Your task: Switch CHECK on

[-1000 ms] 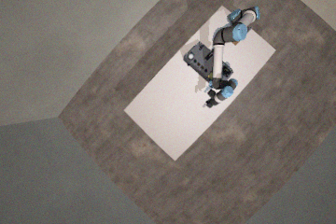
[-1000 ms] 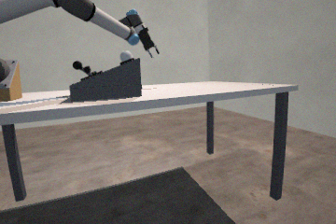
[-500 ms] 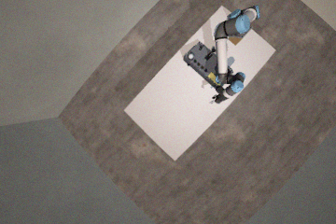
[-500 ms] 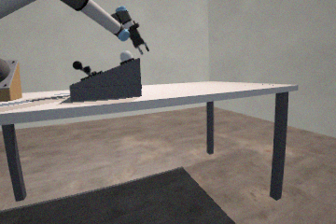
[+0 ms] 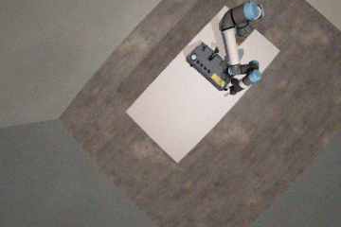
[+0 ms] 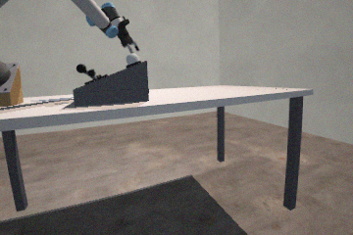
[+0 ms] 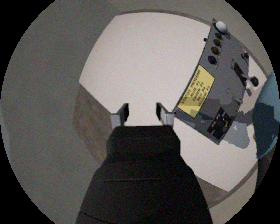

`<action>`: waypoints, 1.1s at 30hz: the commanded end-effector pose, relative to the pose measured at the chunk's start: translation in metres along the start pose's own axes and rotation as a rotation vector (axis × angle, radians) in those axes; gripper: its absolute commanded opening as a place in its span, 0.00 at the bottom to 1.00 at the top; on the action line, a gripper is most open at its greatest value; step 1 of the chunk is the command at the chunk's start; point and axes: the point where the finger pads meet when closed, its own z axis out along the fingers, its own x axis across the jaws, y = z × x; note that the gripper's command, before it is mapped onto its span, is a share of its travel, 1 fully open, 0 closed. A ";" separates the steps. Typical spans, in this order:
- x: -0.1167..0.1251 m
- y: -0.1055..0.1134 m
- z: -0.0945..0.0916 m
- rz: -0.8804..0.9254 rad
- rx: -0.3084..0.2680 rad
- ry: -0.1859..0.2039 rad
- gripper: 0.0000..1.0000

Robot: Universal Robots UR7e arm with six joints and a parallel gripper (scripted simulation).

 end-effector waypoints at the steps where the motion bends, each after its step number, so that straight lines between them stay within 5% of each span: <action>1: 0.042 0.020 -0.029 -0.145 0.015 0.008 1.00; 19: 0.191 0.059 -0.096 -0.573 0.077 0.036 1.00; 33: 0.285 0.068 -0.119 -0.804 0.122 0.056 1.00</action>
